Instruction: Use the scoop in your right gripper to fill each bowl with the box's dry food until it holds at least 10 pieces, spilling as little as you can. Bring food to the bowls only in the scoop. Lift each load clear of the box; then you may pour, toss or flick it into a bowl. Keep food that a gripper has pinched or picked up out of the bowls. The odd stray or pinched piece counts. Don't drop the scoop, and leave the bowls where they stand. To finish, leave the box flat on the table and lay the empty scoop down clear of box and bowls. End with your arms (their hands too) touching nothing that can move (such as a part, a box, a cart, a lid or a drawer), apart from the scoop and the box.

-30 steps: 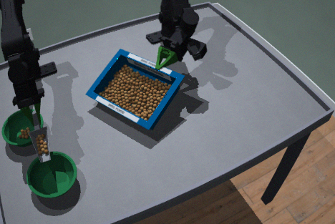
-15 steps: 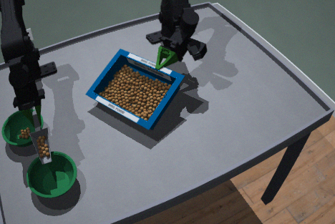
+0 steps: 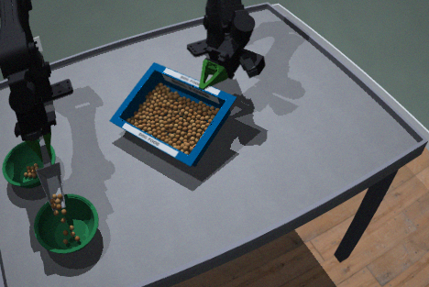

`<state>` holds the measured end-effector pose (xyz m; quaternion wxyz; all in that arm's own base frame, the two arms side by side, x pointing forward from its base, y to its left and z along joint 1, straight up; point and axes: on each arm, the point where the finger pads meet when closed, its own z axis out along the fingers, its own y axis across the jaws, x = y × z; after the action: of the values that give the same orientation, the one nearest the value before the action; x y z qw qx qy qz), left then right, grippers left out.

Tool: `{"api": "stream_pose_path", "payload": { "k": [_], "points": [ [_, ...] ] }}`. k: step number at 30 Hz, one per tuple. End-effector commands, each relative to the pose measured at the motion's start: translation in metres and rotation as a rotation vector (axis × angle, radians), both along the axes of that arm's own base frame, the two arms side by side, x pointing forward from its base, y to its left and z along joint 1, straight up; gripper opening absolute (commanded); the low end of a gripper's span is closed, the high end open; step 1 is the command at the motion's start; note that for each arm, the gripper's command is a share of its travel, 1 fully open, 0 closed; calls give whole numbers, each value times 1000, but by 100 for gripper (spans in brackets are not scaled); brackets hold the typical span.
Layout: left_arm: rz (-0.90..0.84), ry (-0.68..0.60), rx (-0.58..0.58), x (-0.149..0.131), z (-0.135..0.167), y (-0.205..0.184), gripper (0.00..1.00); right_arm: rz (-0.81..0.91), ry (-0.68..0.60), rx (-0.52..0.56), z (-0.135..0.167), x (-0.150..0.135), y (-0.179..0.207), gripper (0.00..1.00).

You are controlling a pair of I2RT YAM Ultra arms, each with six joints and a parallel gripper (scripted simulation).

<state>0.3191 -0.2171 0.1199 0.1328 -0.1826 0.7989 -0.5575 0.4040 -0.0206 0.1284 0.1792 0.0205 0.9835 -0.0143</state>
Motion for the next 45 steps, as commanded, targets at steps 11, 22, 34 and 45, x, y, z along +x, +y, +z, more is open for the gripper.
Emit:
{"api": "stream_pose_path", "payload": {
  "k": [11, 22, 34, 45],
  "points": [
    [-33, -172, -29, 11, 45, -9, 0, 4, -106, -6, 19, -7, 0, 0],
    [-33, -172, -29, 11, 45, -9, 0, 11, -253, -20, 21, -20, 4, 0],
    [-33, -172, -29, 11, 45, -9, 0, 8, -293, -15, 32, -12, 3, 0],
    [-33, -172, -29, 11, 45, -9, 0, 11, -264, -13, 19, -13, 5, 0]
  ]
}}
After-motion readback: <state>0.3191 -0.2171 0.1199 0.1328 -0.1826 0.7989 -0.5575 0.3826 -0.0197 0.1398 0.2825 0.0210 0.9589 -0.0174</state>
